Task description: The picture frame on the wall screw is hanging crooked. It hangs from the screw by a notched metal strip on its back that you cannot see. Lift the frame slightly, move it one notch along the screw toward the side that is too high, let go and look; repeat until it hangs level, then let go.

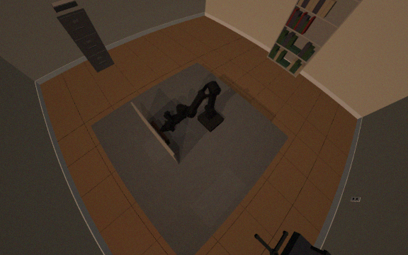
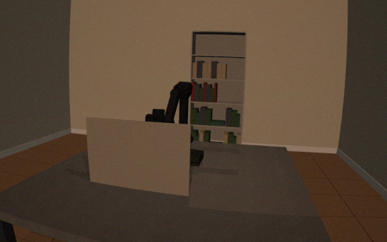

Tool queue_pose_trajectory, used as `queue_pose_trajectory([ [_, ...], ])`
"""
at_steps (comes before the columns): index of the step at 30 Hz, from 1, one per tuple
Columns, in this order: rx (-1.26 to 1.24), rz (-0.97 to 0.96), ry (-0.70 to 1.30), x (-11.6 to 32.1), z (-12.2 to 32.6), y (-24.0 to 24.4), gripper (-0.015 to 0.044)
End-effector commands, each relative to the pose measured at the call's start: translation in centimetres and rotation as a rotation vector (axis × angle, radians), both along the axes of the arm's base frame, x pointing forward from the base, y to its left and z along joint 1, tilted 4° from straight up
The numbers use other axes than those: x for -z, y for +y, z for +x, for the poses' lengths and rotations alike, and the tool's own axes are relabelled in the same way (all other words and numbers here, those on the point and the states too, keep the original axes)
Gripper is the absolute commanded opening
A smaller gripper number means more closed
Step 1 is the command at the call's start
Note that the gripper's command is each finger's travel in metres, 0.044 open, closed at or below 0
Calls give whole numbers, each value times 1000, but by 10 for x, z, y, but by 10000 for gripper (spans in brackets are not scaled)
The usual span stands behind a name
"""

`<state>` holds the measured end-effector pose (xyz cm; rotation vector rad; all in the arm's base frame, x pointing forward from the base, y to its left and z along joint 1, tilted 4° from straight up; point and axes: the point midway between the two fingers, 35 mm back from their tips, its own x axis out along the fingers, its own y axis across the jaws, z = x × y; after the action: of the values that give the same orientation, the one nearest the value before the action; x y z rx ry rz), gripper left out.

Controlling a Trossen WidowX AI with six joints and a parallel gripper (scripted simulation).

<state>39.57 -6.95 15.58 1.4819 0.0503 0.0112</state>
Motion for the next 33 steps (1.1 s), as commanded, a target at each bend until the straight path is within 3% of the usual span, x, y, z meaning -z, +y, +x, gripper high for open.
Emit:
queue_pose_trajectory([
  [1, -1, -2, -12, -4, 1, -1, 0],
  [33, -1, -2, -12, -5, 1, -7, 0],
])
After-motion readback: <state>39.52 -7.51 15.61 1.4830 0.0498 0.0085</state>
